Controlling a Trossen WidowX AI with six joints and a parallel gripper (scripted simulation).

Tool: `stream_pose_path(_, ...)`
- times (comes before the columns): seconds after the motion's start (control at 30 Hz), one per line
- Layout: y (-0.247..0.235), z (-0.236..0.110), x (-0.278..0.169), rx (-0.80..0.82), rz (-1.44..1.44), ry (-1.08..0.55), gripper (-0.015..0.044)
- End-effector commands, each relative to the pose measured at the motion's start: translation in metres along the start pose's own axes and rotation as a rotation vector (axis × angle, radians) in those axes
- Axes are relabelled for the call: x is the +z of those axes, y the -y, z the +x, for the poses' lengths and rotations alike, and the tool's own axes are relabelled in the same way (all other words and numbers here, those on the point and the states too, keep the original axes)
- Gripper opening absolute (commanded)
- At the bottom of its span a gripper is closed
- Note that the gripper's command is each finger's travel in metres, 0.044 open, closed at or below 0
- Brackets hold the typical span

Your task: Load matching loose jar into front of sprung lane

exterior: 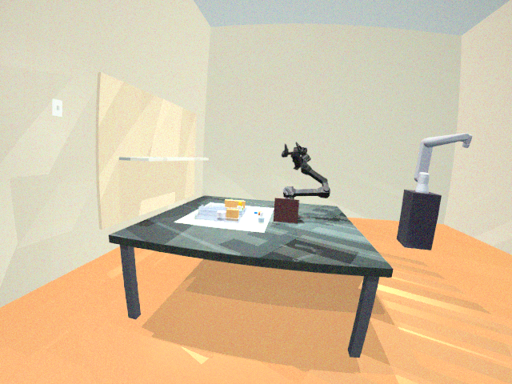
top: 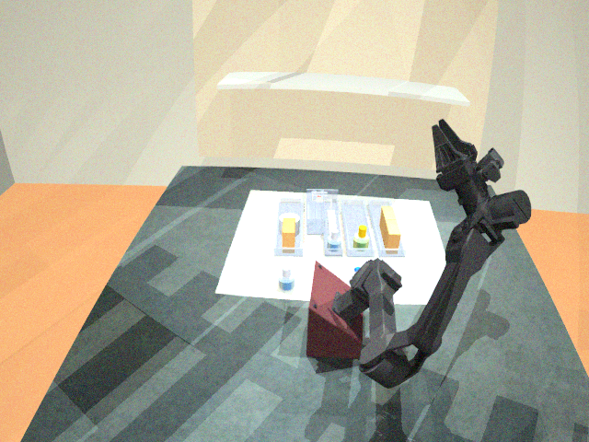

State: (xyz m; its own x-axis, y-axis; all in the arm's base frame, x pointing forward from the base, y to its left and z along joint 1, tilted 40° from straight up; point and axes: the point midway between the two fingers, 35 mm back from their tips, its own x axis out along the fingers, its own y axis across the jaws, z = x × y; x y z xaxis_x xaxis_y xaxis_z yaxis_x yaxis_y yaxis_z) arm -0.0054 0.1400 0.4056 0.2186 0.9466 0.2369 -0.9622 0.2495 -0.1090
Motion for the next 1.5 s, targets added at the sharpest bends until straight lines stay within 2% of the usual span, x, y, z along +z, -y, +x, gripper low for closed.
stream_pose_path(0.0,0.001,0.000,0.000,0.000,0.008,0.000,0.0426)
stream_pose_path(0.17,0.033,0.009,-0.004,-0.023,0.208,-0.015,0.0440)
stream_pose_path(0.37,0.112,0.038,-0.043,-0.177,0.628,-0.111,0.0440)
stream_pose_path(0.63,0.172,0.076,-0.157,-0.454,1.070,-0.421,0.0440)
stream_pose_path(0.87,0.163,0.088,-0.276,-0.668,1.250,-0.814,0.0440)
stream_pose_path(1.0,0.148,0.075,-0.334,-0.834,1.260,-1.055,0.0440)
stream_pose_path(1.17,0.122,0.042,-0.397,-1.067,1.145,-1.387,0.0440)
stream_pose_path(1.47,0.088,-0.034,-0.459,-1.383,0.569,-1.898,0.0440)
